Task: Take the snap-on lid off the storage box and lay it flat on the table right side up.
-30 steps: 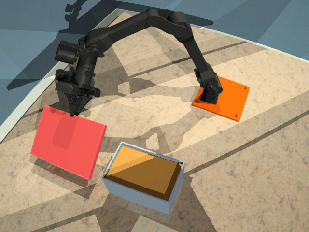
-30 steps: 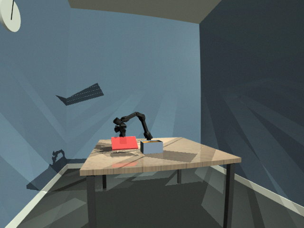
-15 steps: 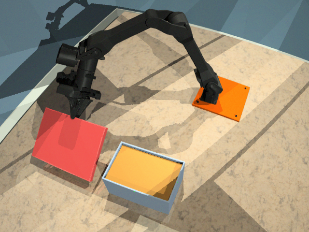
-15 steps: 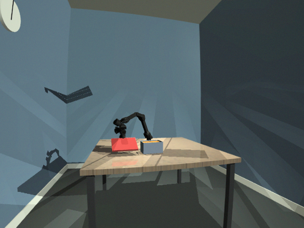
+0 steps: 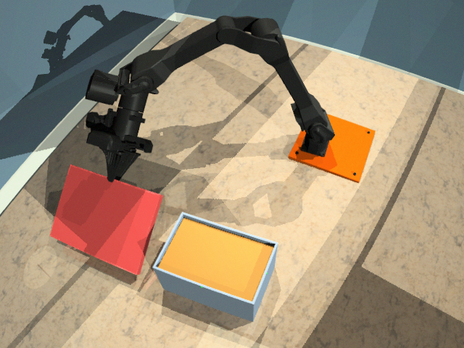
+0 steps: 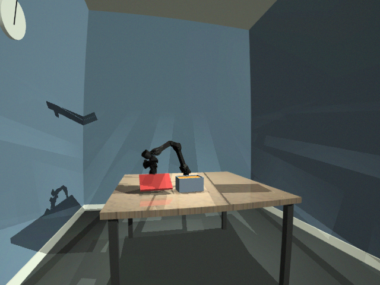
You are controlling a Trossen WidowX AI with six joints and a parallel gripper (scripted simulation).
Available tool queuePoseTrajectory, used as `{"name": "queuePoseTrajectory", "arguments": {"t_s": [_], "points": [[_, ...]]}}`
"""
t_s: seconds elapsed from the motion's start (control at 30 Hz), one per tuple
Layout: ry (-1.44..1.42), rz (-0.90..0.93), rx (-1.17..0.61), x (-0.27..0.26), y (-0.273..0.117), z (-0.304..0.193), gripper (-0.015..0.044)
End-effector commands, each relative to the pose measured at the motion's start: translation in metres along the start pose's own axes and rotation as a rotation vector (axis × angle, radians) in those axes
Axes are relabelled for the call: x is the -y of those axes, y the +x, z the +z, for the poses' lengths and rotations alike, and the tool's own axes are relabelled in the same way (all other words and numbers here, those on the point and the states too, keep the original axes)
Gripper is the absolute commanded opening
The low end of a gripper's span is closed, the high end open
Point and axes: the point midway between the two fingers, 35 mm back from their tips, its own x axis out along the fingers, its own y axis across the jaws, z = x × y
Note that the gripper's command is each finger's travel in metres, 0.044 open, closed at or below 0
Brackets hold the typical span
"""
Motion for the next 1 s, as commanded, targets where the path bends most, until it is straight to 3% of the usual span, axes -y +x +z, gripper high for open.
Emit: {"name": "queuePoseTrajectory", "arguments": {"t_s": [0.0,0.97], "points": [[0.002,0.005,-0.005,0.003,0.003,-0.001,0.0],[0.002,0.005,-0.005,0.021,0.018,-0.001,0.0]]}}
